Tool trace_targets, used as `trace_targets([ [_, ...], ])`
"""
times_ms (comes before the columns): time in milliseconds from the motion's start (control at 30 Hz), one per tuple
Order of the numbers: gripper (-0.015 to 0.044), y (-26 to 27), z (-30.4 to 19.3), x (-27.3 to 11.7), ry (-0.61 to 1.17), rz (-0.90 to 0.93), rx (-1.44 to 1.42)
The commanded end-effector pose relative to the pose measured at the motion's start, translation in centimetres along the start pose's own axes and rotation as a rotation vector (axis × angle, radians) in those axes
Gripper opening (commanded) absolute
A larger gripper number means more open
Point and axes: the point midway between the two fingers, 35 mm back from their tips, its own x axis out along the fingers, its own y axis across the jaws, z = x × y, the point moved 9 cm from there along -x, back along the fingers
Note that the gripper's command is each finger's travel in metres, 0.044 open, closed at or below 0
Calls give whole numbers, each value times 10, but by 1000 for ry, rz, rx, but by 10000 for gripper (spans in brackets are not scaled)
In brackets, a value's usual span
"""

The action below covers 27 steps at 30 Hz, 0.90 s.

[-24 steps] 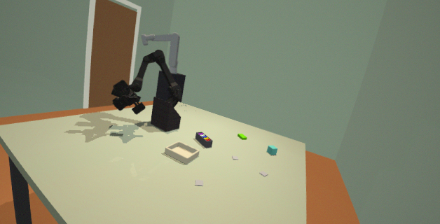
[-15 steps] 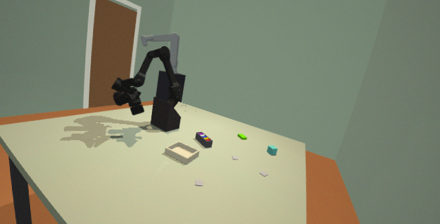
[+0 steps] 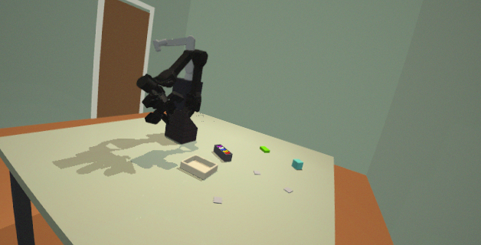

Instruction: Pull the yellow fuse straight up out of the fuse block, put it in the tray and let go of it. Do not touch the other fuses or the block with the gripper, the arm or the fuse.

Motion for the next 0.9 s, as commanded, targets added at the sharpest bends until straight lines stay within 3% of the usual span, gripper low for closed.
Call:
trace_targets([
  [0, 74, 29, -9, 25, 105, -89, -255],
  [200, 74, 67, -33, 61, 281, -159, -645],
  [500, 74, 122, -112, 124, 650, -177, -1332],
  [667, 74, 141, -176, 146, 919, -78, -1767],
  [867, 74, 150, -259, 157, 1266, 164, -2247],
])
